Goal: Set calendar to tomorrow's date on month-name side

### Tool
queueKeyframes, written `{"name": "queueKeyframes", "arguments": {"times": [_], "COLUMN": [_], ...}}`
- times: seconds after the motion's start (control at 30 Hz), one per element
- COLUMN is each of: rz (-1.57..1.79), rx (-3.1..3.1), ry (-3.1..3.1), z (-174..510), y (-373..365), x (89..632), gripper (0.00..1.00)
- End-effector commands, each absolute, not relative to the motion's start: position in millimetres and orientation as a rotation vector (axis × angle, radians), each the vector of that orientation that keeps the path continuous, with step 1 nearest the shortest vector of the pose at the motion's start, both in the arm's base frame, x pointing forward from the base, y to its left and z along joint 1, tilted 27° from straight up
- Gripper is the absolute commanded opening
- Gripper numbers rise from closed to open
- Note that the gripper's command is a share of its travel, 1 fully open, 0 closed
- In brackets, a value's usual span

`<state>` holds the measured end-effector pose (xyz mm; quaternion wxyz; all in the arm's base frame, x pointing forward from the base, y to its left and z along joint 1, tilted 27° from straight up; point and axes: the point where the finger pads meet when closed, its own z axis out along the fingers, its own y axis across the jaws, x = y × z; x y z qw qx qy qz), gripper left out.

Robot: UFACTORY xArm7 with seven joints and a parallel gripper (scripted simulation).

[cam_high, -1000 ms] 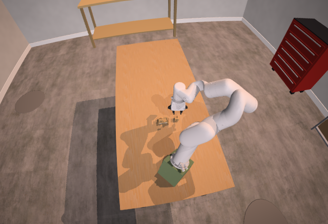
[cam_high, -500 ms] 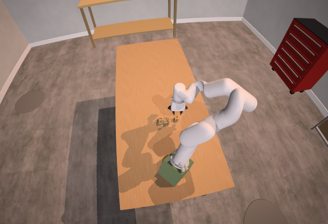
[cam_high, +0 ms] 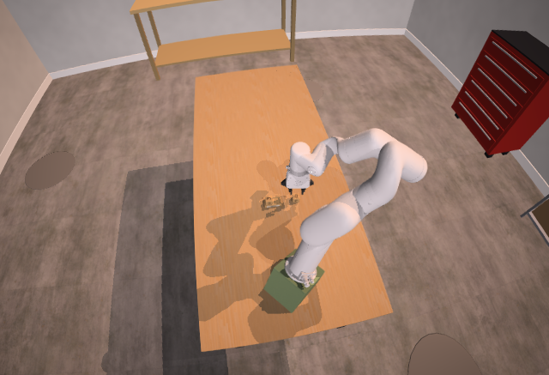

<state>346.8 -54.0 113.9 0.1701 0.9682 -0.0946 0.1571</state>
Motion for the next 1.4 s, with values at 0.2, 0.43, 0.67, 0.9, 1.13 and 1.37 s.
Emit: {"name": "queueKeyframes", "arguments": {"times": [0.2, 0.43, 0.67, 0.9, 1.13, 1.37], "rz": [0.450, 0.450, 0.450, 0.449, 0.449, 0.449], "rx": [2.751, 2.751, 2.751, 2.751, 2.751, 2.751], "ry": [-0.268, -0.268, -0.268, -0.268, -0.268, -0.268], "z": [101, 96, 91, 90, 90, 90], "y": [-59, -61, -63, -63, -63, -63], "x": [352, 353, 355, 355, 355, 355], "gripper": [0.49, 0.49, 0.49, 0.49, 0.49, 0.49]}}
